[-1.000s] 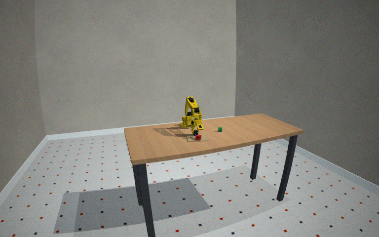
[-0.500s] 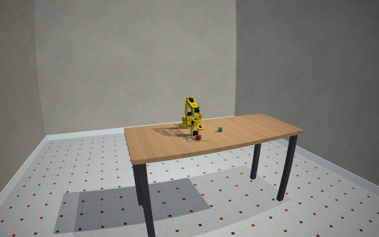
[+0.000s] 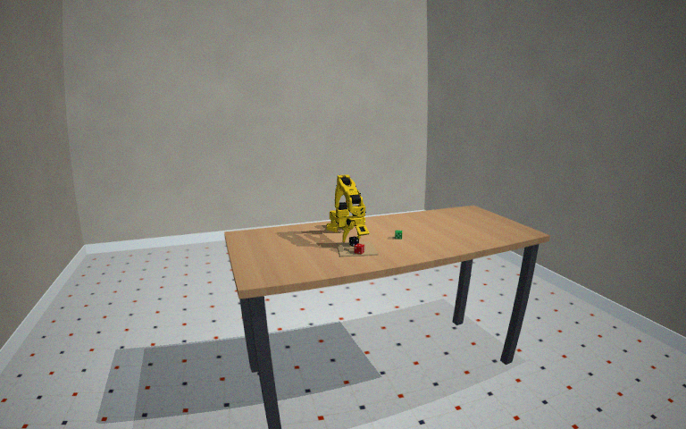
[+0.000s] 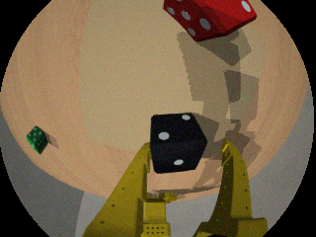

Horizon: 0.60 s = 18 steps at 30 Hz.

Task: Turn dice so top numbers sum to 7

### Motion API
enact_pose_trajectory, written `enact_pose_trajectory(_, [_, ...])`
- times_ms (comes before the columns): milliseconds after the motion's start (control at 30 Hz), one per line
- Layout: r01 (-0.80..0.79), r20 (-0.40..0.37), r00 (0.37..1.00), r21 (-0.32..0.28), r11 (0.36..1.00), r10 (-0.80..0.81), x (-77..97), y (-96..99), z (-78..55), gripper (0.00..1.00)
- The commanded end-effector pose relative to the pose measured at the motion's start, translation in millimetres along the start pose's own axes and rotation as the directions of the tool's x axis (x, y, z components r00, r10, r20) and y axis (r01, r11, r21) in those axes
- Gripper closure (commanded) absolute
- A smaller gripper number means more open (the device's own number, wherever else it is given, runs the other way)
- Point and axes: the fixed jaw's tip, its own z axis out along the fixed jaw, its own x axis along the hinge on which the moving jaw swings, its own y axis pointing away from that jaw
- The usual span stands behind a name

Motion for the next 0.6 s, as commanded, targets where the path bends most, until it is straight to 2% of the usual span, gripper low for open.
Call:
enact_pose_trajectory(0, [0.005,0.024,1.0,0.001,1.0,-0.005,-3.3,2.1,-2.5,0.64])
enact_pose_trajectory(200, [0.005,0.024,1.0,0.001,1.0,-0.005,-4.5,2.0,-9.4,0.64])
enact_pose_trajectory(433, [0.005,0.024,1.0,0.001,1.0,-0.005,-5.9,1.9,-32.0,0.64])
enact_pose_trajectory(500, [0.005,0.024,1.0,0.001,1.0,-0.005,-5.9,1.9,-32.0,0.64])
enact_pose_trajectory(567, [0.005,0.024,1.0,0.001,1.0,-0.005,-5.6,1.9,-39.5,0.64])
